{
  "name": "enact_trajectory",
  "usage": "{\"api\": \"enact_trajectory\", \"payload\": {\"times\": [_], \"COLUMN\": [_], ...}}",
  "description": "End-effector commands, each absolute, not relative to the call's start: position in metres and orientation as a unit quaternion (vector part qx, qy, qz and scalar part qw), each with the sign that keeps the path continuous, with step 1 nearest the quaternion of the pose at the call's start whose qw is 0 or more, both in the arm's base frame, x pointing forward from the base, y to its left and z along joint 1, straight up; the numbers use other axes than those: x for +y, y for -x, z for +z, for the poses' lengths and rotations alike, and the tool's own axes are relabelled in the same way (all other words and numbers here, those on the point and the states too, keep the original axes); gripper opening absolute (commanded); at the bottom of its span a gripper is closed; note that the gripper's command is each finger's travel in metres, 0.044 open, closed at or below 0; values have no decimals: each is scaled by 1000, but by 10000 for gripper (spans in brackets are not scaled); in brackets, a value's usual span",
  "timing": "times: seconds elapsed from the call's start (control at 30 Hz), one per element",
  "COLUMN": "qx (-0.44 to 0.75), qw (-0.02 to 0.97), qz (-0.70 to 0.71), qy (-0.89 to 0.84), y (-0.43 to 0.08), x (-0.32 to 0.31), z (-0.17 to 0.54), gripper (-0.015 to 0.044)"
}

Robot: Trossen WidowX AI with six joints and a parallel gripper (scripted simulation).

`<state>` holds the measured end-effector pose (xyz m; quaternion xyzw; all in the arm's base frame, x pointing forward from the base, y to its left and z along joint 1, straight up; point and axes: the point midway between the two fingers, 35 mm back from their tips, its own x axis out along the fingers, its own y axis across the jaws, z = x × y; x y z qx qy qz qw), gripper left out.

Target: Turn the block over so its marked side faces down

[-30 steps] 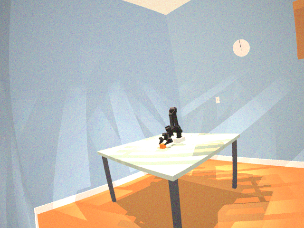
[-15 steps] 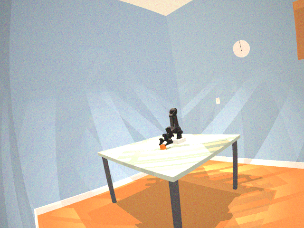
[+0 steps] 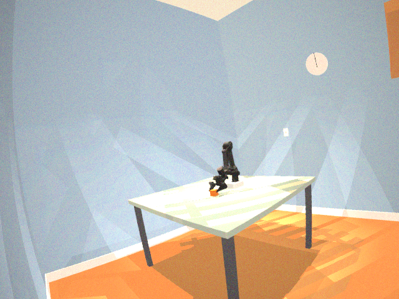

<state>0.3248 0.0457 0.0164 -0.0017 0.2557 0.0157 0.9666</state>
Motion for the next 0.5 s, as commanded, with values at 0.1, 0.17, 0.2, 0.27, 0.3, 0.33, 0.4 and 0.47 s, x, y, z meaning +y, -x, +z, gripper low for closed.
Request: {"api": "enact_trajectory", "payload": {"times": [0.1, 0.17, 0.2, 0.27, 0.3, 0.33, 0.4, 0.47], "qx": [341, 373, 389, 395, 400, 406, 420, 436], "qw": [940, 928, 921, 918, 916, 914, 907, 900], "qz": [16, 16, 16, 18, 18, 18, 17, 16], "qy": [2, 2, 2, -2, -3, -3, -2, -1], "y": [-337, -334, -331, -331, -329, -327, -322, -315], "x": [49, 48, 48, 48, 48, 48, 47, 46], "z": [36, 46, 52, 75, 79, 81, 85, 87], "gripper": [440, 440, 440, 440, 440, 440, 440, 440]}}
